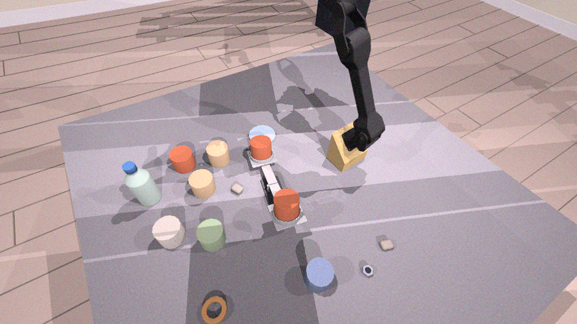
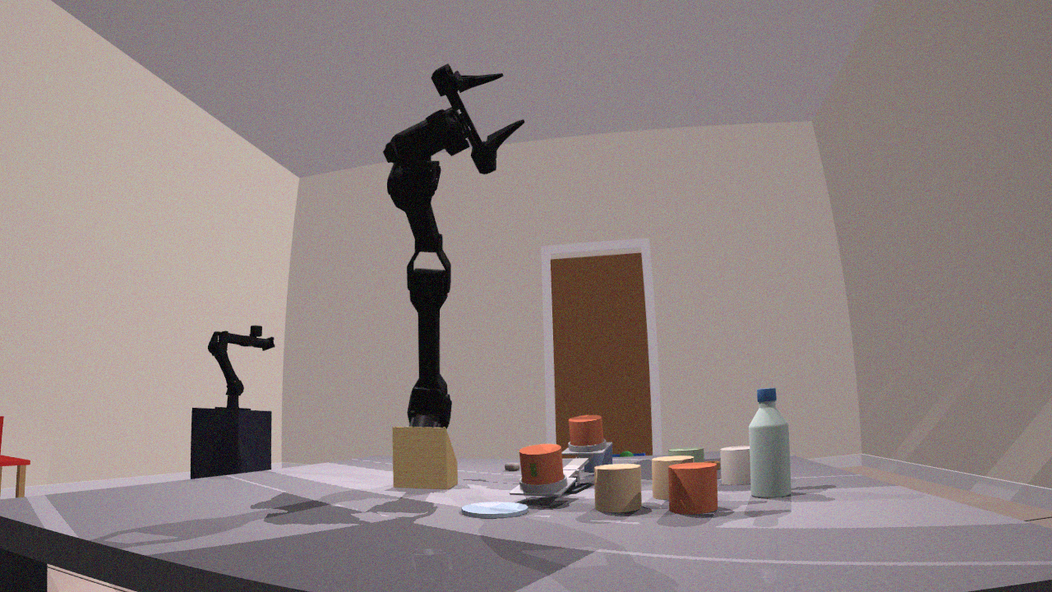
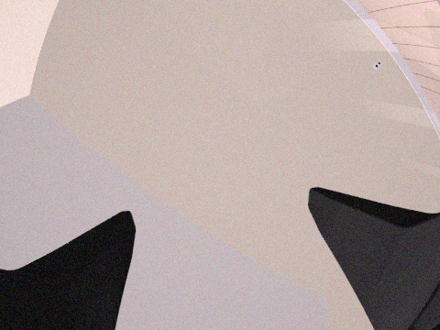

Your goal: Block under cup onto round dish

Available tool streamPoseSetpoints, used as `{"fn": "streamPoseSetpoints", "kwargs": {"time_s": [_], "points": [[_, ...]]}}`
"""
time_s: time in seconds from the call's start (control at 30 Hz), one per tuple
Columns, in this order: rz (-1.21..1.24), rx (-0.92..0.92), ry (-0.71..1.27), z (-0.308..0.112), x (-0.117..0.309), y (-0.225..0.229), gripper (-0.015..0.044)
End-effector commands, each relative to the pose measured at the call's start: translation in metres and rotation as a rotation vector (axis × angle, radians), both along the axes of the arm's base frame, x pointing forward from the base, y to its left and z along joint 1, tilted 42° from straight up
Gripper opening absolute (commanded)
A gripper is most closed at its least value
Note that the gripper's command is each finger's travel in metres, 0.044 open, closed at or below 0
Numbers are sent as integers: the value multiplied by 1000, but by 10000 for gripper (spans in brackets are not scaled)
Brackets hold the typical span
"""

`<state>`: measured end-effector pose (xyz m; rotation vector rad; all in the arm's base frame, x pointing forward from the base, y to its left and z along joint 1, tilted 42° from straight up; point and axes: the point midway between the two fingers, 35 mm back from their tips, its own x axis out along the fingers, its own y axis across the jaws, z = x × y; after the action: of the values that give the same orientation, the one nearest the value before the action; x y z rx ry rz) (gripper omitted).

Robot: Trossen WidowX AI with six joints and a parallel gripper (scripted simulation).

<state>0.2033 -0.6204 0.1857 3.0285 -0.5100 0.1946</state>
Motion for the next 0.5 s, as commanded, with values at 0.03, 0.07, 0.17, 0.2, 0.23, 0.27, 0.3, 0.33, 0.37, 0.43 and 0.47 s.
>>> {"fn": "streamPoseSetpoints", "kwargs": {"time_s": [0.03, 0.07, 0.17, 0.2, 0.23, 0.27, 0.3, 0.33, 0.37, 0.43, 0.47], "points": [[2, 23, -4, 1, 1, 1, 440], [5, 51, -8, 2, 3, 2, 440], [15, 155, -25, 6, 8, 5, 440], [18, 189, -30, 7, 9, 6, 440], [21, 224, -35, 8, 11, 8, 440], [24, 258, -41, 9, 12, 9, 440], [27, 292, -46, 10, 14, 11, 440], [29, 327, -51, 11, 15, 12, 440], [31, 361, -56, 12, 17, 14, 440], [35, 430, -66, 14, 20, 17, 440], [37, 464, -71, 15, 22, 19, 440]]}}
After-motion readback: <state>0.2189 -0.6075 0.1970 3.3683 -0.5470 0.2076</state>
